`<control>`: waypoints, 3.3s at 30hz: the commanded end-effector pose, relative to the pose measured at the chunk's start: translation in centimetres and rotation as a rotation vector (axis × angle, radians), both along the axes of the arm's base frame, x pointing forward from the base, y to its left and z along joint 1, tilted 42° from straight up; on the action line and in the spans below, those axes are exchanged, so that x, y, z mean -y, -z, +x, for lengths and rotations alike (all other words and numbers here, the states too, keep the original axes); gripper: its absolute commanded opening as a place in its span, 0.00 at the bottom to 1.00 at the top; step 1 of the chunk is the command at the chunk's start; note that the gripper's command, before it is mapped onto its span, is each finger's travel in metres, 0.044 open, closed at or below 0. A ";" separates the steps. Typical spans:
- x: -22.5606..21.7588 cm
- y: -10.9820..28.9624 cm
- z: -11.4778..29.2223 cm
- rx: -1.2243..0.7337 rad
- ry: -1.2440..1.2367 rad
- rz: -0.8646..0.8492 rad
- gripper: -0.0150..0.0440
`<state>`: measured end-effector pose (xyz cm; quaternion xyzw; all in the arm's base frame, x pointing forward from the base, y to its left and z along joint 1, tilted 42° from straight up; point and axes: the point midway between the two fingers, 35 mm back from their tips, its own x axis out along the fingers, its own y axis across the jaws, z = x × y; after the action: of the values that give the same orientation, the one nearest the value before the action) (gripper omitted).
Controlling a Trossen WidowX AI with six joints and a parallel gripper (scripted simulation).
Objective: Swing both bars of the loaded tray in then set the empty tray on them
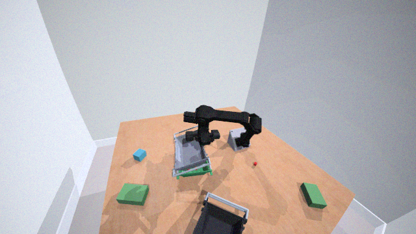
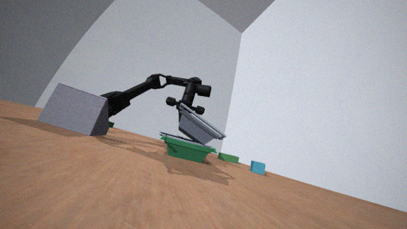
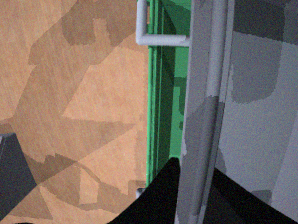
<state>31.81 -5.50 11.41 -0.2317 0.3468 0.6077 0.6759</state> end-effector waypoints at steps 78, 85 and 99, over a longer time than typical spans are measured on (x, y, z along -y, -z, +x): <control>-3.7 4.6 -2.1 0.003 -0.002 -0.001 0.25; -3.7 4.6 -2.1 0.003 -0.002 -0.001 0.25; -3.7 4.6 -2.1 0.003 -0.002 -0.001 0.25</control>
<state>30.03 -2.46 7.51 -0.2426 0.3401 0.5995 0.6827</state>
